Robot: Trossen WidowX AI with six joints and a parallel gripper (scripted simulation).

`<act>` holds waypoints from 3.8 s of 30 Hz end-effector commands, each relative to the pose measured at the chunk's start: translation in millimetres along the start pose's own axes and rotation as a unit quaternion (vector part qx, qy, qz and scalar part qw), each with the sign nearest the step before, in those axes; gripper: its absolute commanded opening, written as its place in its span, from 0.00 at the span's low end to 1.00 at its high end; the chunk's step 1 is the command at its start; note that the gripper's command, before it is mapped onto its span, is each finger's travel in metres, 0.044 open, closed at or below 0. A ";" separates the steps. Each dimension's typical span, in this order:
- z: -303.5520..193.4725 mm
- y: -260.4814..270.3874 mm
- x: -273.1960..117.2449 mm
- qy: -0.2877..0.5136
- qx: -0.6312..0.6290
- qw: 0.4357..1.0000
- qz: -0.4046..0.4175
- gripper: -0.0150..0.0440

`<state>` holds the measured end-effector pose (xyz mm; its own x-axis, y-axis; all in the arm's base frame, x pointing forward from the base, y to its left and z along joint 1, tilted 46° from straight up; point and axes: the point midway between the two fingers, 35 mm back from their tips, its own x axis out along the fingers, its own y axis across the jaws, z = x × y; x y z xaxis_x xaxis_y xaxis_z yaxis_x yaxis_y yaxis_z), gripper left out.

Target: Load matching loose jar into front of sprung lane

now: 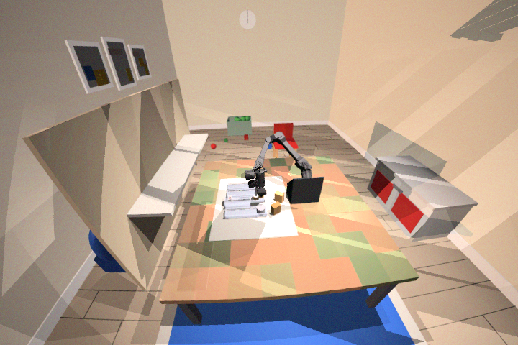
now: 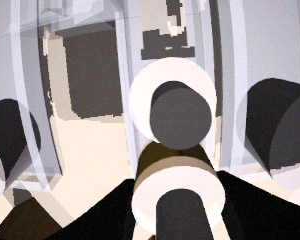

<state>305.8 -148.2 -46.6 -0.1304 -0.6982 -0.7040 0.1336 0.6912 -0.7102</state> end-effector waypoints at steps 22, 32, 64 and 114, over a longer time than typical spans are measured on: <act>8.2 -1.6 -1.2 -0.008 0.006 1.000 -0.002 0.25; 8.9 -1.6 -0.3 -0.008 0.006 1.000 -0.002 0.25; 8.7 -1.6 12.3 -0.008 0.006 1.000 -0.002 0.25; 2.1 -1.7 22.9 -0.008 0.005 1.000 -0.002 0.25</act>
<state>303.8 -164.6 -62.4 -0.1209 -0.6993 -0.7046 0.1414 0.6904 -0.7095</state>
